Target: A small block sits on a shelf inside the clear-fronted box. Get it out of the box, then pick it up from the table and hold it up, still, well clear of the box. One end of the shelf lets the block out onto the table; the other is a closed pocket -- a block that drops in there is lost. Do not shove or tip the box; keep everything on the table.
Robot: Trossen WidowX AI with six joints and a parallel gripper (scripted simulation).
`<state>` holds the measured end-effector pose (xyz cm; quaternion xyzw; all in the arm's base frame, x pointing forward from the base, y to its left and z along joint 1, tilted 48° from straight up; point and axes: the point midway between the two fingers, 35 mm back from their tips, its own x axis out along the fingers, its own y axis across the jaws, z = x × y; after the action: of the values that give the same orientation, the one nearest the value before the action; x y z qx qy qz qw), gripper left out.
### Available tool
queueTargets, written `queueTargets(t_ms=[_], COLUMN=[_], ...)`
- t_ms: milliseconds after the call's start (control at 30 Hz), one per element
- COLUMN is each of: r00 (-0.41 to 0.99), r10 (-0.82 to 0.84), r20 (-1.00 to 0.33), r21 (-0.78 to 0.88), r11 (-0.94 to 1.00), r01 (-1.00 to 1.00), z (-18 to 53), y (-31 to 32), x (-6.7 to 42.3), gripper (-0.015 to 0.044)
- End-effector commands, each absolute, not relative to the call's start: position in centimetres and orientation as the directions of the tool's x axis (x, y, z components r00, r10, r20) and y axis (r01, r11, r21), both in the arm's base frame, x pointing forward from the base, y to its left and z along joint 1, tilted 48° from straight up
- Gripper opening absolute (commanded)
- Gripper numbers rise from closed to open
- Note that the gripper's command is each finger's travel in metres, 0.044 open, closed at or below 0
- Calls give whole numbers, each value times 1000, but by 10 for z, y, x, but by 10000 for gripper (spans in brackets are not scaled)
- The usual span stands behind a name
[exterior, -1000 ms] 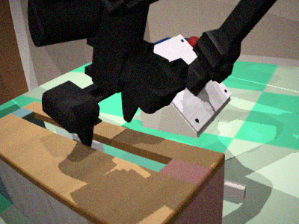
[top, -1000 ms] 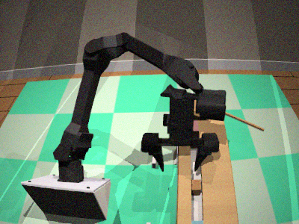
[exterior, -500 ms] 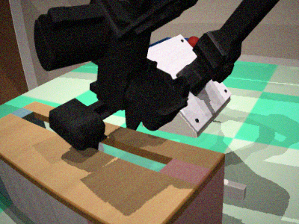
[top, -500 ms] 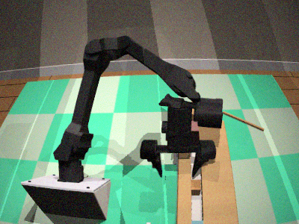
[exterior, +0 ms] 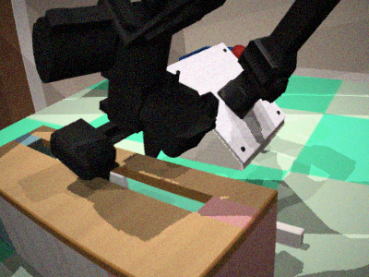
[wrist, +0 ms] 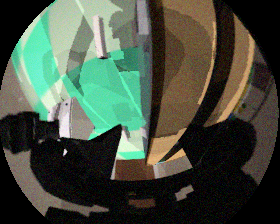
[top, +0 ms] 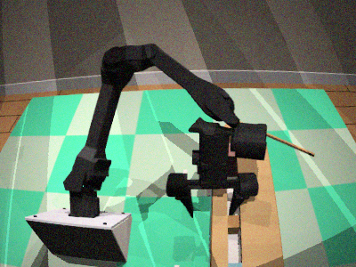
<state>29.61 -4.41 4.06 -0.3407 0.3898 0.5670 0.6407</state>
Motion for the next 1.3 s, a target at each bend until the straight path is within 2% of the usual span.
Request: queueTargets(t_ms=[0, 1267], r00=[43, 44], r10=[459, 454], r20=[-887, -890], r21=[14, 13], r11=[121, 121], r01=[-993, -993], z=[29, -37], y=[-52, -113], x=[293, 285], gripper=[400, 400])
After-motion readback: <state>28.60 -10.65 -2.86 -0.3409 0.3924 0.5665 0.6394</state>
